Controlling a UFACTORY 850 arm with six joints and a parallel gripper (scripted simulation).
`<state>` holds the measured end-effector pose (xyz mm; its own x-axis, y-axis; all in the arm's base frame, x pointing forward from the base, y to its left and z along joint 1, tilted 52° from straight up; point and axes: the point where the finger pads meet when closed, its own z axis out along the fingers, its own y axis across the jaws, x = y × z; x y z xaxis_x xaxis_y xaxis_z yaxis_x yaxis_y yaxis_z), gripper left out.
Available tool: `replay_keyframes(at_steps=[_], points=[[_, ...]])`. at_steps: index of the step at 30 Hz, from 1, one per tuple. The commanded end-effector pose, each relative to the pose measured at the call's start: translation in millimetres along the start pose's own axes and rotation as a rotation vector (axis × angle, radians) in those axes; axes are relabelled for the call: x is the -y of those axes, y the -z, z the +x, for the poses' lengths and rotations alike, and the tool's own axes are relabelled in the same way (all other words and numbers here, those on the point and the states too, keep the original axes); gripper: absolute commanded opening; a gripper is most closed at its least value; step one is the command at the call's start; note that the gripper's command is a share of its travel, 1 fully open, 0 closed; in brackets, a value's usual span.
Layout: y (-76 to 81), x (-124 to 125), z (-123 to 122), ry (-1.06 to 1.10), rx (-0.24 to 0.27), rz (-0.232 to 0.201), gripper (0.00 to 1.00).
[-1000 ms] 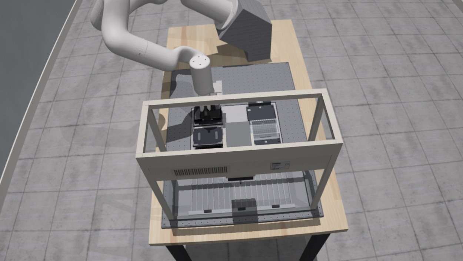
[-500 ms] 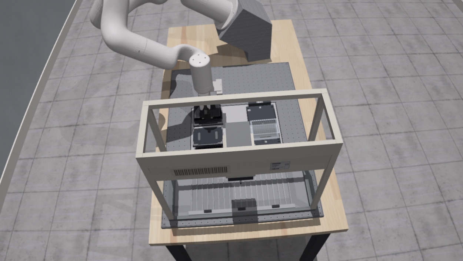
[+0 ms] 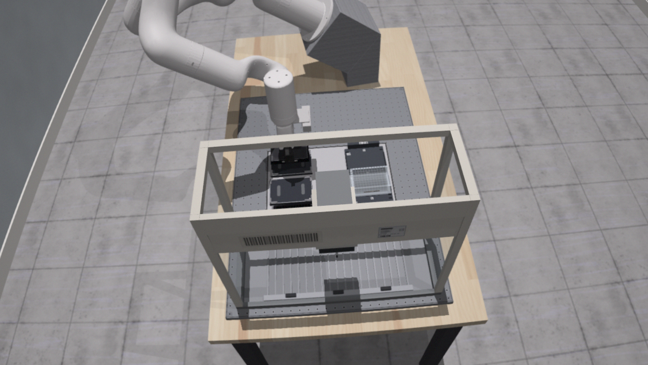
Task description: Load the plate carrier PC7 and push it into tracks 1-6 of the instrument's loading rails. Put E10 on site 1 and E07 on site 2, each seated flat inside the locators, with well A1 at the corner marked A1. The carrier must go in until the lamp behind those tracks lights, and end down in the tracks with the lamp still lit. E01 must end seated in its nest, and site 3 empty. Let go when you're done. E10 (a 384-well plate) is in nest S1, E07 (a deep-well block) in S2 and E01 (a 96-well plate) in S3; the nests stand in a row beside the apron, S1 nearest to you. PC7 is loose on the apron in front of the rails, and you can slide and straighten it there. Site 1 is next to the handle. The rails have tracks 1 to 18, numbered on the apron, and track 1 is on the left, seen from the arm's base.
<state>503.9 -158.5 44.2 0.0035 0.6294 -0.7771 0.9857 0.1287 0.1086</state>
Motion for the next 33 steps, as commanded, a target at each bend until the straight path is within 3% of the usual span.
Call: replay_keyframes(at_steps=[1, 33], points=[[8.5, 0, 0, 0.0, 0.0, -0.001, 0.0], [55.2, 0, 0, 0.0, 0.0, -0.001, 0.0]])
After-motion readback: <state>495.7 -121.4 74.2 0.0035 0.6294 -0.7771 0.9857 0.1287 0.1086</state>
